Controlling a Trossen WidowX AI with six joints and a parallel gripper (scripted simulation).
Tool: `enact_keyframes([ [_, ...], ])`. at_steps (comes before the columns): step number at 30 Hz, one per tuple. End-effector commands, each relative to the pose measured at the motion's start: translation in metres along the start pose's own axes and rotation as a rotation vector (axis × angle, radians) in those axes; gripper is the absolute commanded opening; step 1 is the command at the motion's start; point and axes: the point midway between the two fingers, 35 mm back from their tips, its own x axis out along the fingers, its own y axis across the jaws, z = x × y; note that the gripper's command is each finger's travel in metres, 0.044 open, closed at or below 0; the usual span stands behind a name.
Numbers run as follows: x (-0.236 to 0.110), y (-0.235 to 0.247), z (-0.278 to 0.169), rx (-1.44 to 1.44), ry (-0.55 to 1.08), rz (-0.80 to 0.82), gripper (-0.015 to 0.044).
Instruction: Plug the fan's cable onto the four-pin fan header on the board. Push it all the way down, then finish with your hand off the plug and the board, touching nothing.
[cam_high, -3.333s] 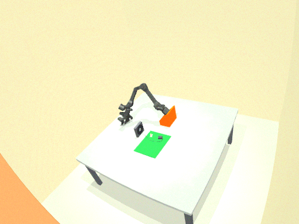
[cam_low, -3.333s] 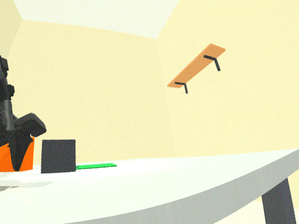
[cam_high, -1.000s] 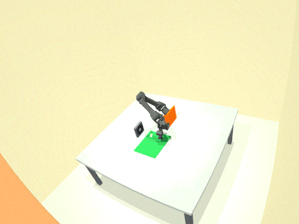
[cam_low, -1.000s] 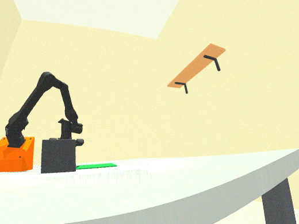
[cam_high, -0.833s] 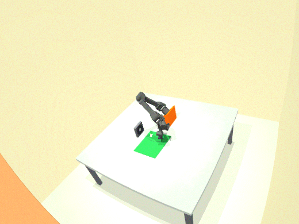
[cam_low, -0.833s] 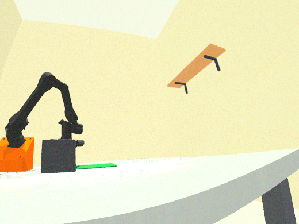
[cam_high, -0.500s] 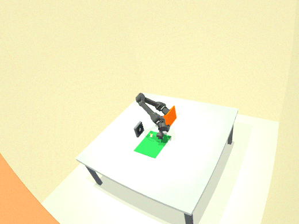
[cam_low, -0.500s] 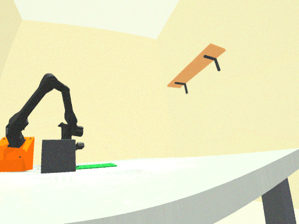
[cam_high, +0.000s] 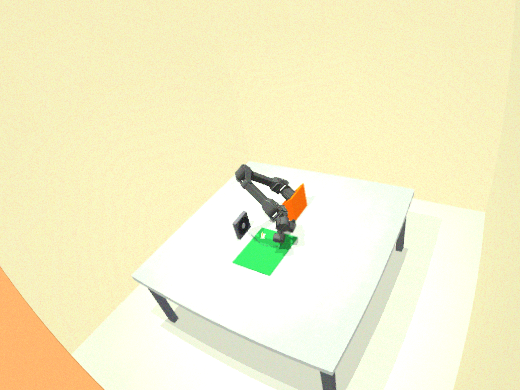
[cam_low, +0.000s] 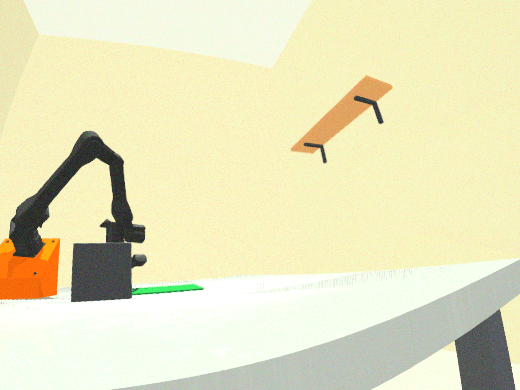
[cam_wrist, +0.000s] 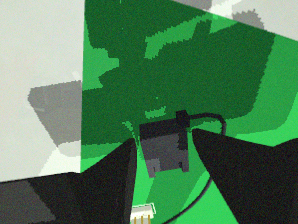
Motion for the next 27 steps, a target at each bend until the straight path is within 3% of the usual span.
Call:
enact_keyframes([
  [1,0.003,0.002,0.001,-0.012,0.004,0.005,0.021],
  [2,0.003,0.002,0.001,-0.012,0.004,0.005,0.021],
  [7,0.001,0.001,0.0,-0.001,0.0,0.001,0.0079],
  [17,0.0,0.0,0.0,-0.001,0.0,0.001,0.0],
  [27,-0.026,-0.002,-0.005,-0.007,-0.004,-0.001,0.0],
])
